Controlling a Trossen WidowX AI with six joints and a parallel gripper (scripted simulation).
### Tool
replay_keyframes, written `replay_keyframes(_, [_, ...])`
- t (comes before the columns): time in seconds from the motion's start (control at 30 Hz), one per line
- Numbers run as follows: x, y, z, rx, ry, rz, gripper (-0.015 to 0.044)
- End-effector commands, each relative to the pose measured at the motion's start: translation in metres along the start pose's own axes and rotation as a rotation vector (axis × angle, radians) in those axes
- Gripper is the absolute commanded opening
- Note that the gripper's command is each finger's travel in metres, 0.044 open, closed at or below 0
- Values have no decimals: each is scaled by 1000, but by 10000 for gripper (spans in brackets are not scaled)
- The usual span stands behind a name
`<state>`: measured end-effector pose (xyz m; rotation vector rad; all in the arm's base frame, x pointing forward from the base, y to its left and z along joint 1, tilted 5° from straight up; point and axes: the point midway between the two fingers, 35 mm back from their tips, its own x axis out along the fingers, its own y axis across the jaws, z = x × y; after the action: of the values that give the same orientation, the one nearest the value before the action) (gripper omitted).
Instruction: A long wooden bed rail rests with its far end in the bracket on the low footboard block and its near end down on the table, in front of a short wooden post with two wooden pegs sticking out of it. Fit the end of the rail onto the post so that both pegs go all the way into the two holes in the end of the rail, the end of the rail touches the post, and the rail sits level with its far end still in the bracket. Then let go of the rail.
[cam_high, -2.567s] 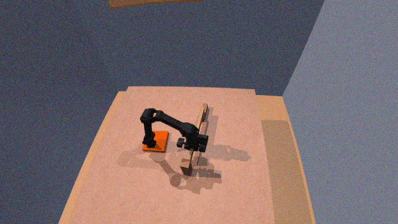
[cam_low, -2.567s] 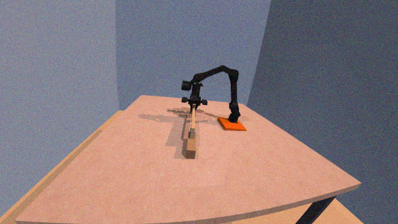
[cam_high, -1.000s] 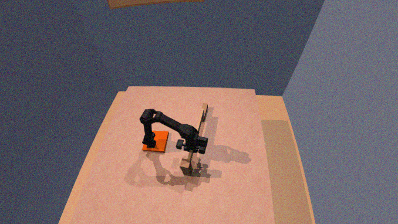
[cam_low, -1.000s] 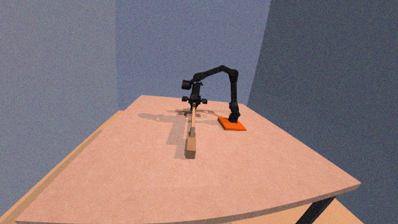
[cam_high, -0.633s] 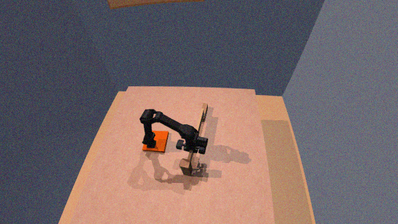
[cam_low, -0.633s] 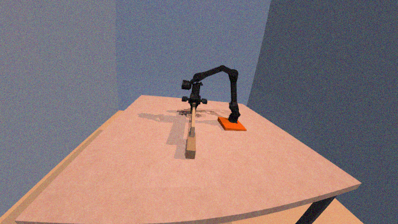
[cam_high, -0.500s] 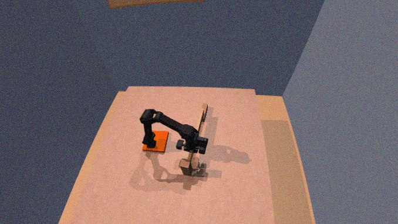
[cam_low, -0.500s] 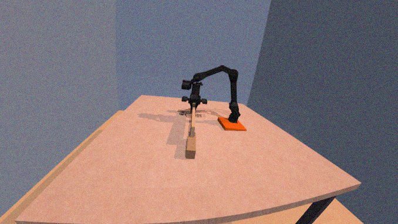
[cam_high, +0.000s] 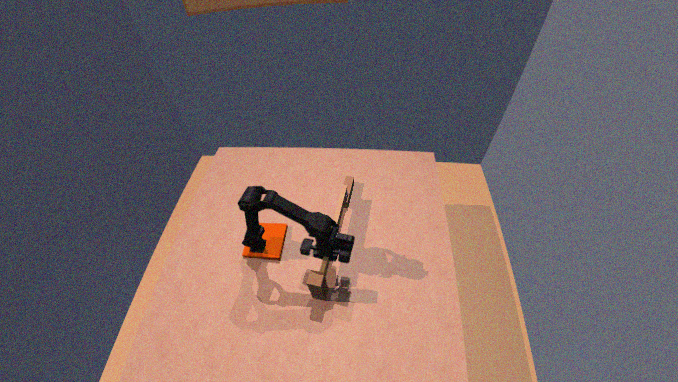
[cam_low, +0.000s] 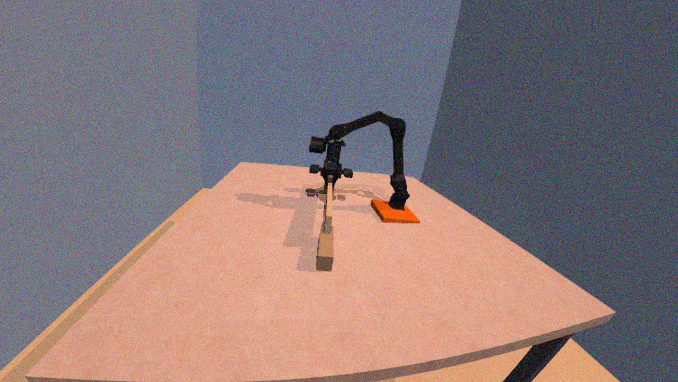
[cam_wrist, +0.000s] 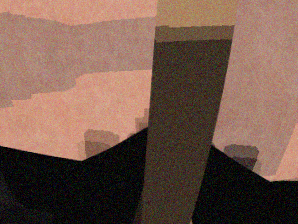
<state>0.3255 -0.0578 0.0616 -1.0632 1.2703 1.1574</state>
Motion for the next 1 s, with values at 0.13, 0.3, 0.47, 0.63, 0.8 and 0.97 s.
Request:
replay_keyframes(0.13, [1, 0, 2, 4, 6, -2, 0])
replay_keyframes(0.3, [2, 1, 3, 4, 6, -2, 0])
replay_keyframes(0.47, [1, 2, 3, 4, 6, -2, 0])
replay_keyframes(0.63, [0, 2, 3, 4, 6, -2, 0])
replay_keyframes(0.8, [0, 2, 3, 4, 6, -2, 0])
replay_keyframes(0.97, [0, 2, 3, 4, 6, -2, 0])
